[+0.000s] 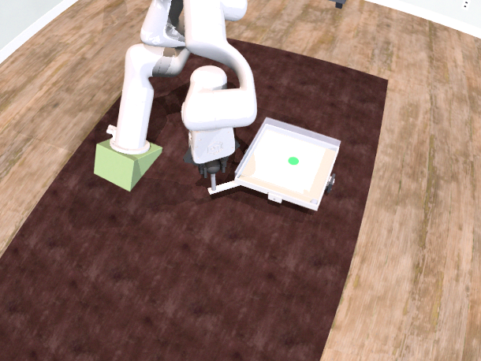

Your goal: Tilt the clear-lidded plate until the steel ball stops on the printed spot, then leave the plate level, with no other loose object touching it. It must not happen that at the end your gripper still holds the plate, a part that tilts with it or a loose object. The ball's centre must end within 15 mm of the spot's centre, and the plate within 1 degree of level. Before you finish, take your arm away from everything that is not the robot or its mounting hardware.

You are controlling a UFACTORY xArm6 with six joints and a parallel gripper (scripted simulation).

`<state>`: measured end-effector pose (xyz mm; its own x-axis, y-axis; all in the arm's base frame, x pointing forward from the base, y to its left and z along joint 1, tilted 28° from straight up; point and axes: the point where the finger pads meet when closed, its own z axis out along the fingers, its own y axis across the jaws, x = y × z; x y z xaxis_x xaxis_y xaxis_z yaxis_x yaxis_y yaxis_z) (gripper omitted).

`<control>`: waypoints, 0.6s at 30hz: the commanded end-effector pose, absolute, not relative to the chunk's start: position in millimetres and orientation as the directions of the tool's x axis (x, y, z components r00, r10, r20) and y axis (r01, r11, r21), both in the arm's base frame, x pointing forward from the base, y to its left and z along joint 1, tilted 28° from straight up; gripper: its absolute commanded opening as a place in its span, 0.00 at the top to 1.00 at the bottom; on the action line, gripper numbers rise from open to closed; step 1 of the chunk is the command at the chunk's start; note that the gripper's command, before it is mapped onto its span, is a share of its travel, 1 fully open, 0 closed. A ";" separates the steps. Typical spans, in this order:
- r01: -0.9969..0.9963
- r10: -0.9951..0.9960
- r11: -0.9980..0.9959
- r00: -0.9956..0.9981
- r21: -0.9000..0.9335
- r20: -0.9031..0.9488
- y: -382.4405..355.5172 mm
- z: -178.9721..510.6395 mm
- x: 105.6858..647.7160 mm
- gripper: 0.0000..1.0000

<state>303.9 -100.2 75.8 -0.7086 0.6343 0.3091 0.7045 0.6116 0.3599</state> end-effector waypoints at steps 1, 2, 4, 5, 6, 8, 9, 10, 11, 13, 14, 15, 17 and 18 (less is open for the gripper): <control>0.705 0.633 0.611 -0.709 0.360 0.312 -99.9 76.0 303.4 1.00; 0.705 0.633 0.611 -0.709 0.360 0.312 -100.1 75.9 303.6 1.00; 0.705 0.633 0.611 -0.709 0.360 0.312 -100.0 75.7 303.5 1.00; 0.705 0.633 0.611 -0.709 0.360 0.312 -100.0 75.7 303.5 1.00; 0.705 0.633 0.611 -0.709 0.360 0.312 -99.9 75.6 303.4 1.00; 0.705 0.633 0.611 -0.709 0.360 0.312 -99.9 75.5 303.4 1.00; 0.705 0.633 0.611 -0.709 0.360 0.312 -99.9 75.5 303.4 1.00; 0.705 0.633 0.611 -0.709 0.360 0.312 -99.9 75.5 303.4 1.00; 0.705 0.633 0.611 -0.709 0.360 0.312 -99.9 75.5 303.4 1.00; 0.705 0.633 0.611 -0.709 0.360 0.312 -99.9 75.5 303.4 1.00; 0.705 0.633 0.611 -0.709 0.360 0.312 -99.9 75.5 303.4 1.00; 0.705 0.633 0.611 -0.709 0.360 0.312 -99.9 75.5 303.4 1.00; 0.705 0.633 0.611 -0.709 0.360 0.312 -100.3 76.3 303.8 1.00; 0.705 0.633 0.611 -0.709 0.360 0.312 -100.5 76.7 304.1 1.00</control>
